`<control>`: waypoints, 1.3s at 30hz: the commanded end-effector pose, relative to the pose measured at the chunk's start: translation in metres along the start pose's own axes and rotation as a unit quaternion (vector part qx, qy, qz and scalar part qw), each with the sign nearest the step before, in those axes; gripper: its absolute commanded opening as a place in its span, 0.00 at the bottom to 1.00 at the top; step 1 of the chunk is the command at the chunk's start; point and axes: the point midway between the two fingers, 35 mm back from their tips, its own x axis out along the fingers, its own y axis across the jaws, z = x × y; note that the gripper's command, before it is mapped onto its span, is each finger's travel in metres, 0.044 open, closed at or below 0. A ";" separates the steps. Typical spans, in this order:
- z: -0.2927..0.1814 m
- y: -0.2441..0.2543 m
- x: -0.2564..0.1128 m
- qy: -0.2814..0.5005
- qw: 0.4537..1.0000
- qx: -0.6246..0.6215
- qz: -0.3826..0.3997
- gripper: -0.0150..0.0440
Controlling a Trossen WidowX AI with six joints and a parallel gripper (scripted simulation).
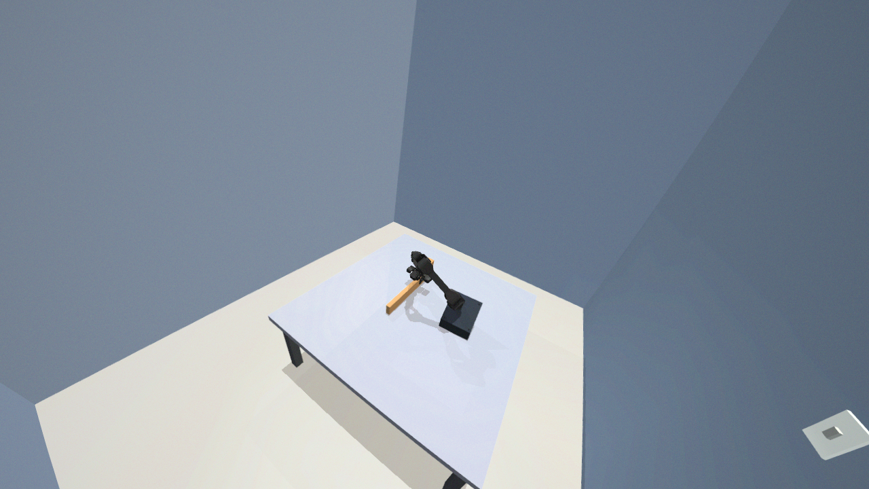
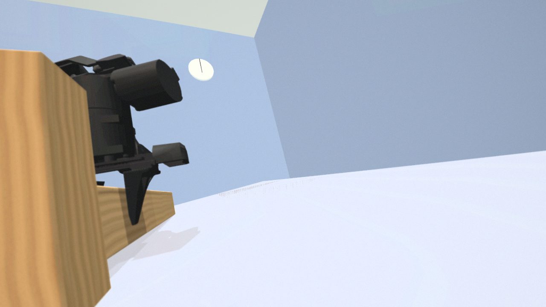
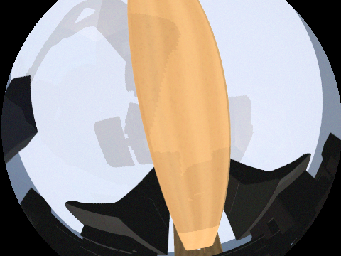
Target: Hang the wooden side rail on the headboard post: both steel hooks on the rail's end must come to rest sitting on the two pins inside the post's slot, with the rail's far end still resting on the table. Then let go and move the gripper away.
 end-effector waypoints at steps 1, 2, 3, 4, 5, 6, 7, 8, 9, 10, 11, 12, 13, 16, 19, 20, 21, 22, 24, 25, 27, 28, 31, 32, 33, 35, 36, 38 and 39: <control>-0.002 0.000 -0.001 0.004 1.000 0.002 -0.002 0.25; -0.002 0.000 0.000 0.004 1.000 0.002 -0.002 0.25; -0.002 0.000 0.000 0.004 1.000 0.002 -0.002 0.25; -0.002 0.000 0.000 0.004 1.000 0.002 -0.002 0.25; -0.002 0.000 0.000 0.004 1.000 0.002 -0.002 0.25; -0.002 0.000 0.000 0.004 1.000 0.002 -0.002 0.25; -0.002 0.000 0.000 0.004 1.000 0.002 -0.002 0.25; -0.002 0.000 0.001 0.004 1.000 0.002 -0.002 0.25; -0.002 0.000 0.001 0.004 1.000 0.002 -0.002 0.25; -0.002 0.000 0.001 0.004 1.000 0.002 -0.002 0.25; -0.002 0.000 0.001 0.004 1.000 0.002 -0.002 0.25; -0.002 0.000 0.001 0.004 1.000 0.002 -0.002 0.25; -0.002 0.000 0.001 0.004 1.000 0.002 -0.002 0.25; -0.002 0.000 0.002 0.004 1.000 0.002 -0.002 0.25; -0.002 0.000 0.002 0.004 1.000 0.002 -0.002 0.25; -0.002 0.000 0.003 0.004 1.000 0.002 -0.002 0.25; -0.002 0.000 0.003 0.004 1.000 0.002 -0.002 0.25; -0.002 0.000 0.003 0.004 1.000 0.002 -0.002 0.25; -0.002 0.000 0.003 0.004 1.000 0.002 -0.002 0.25; -0.002 0.000 0.003 0.004 1.000 0.002 -0.002 0.25; -0.002 0.000 0.004 0.004 1.000 0.002 -0.002 0.25; -0.002 0.000 0.004 0.004 1.000 0.002 -0.002 0.25; -0.002 0.000 0.004 0.004 1.000 0.002 -0.002 0.25; -0.002 0.000 0.005 0.004 1.000 0.002 -0.002 0.25; -0.002 0.000 0.005 0.004 1.000 0.002 -0.002 0.25; -0.002 0.000 0.005 0.004 1.000 0.002 -0.002 0.25; -0.002 0.000 0.005 0.004 1.000 0.002 -0.002 0.25; -0.002 0.000 0.006 0.004 1.000 0.002 -0.002 0.25; -0.002 0.000 0.006 0.004 1.000 0.002 -0.002 0.25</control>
